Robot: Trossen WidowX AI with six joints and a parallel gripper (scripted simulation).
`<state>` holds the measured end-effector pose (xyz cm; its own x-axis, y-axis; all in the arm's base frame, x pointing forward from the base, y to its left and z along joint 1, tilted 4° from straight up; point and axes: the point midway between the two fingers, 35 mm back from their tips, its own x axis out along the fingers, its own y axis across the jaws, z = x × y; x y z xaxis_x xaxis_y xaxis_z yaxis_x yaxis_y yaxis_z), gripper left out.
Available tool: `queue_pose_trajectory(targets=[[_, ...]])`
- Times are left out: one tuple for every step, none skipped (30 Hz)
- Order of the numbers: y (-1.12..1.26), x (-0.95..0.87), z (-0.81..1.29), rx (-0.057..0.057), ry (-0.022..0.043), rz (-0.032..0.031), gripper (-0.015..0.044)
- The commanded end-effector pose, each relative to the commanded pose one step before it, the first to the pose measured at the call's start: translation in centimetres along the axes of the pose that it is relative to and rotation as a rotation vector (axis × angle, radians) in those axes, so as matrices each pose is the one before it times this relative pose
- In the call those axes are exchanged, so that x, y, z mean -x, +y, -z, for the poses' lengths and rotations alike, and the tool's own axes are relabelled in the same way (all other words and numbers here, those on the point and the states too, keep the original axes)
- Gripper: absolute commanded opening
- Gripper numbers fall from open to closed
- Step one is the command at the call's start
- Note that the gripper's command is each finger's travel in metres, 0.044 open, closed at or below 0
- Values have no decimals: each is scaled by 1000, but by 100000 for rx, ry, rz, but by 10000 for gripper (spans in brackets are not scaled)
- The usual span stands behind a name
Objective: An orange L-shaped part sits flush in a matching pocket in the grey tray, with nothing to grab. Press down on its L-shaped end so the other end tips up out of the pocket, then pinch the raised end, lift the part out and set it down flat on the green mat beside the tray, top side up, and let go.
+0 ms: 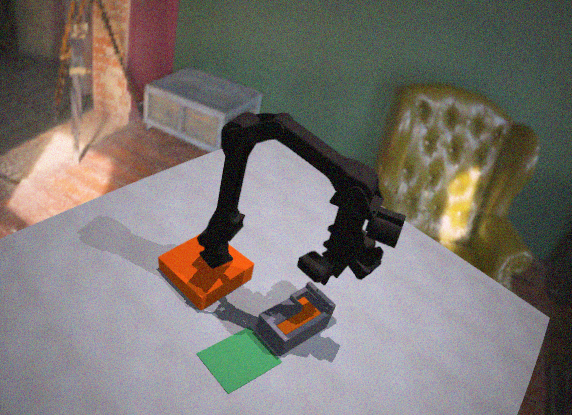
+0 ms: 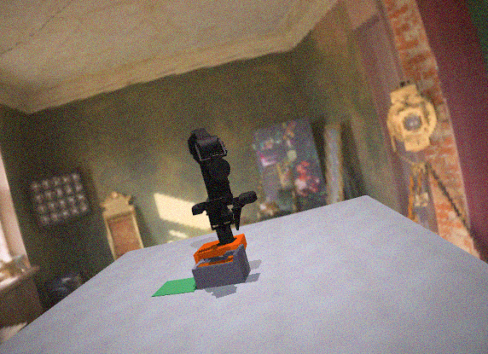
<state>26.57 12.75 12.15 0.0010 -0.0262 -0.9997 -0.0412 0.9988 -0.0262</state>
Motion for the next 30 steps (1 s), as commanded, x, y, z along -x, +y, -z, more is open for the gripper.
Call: queue_pose_trajectory(targets=[[-56,-260,408,-1266,2724,240,180],[14,-247,-31,0,-3,-1,180],[22,-429,-49,0,-5,-1,180],[28,-636,-61,0,-6,-2,180],[27,-883,-60,0,-5,-1,180],[15,-942,-34,0,-2,0,180],[0,-1050,0,0,1,2,180],[-22,-1198,48,0,6,5,180],[-42,-1114,92,0,11,7,180],[-37,-690,81,0,9,5,180],[-14,-230,31,0,3,2,180],[0,0,0,0,0,0,180],[0,0,0,0,0,0,180],[0,0,0,0,0,0,180],[1,-28,-2,0,0,0,180],[1,-53,-3,0,0,0,180],[2,-79,-4,0,0,0,180],[3,-106,-6,0,0,0,180],[3,-133,-6,0,0,0,180],[3,-157,-7,0,0,0,180],[3,-167,-6,0,0,0,180],[2,-168,-5,0,0,0,180],[2,-168,-4,0,0,0,180],[1,-167,-3,0,0,0,180],[1,-167,-2,0,0,0,180],[1,-167,-1,0,1,1,180],[0,-167,0,0,1,1,180],[0,-166,1,0,1,1,180],[-1,-166,2,0,1,1,180],[-1,-166,3,0,1,1,180]])
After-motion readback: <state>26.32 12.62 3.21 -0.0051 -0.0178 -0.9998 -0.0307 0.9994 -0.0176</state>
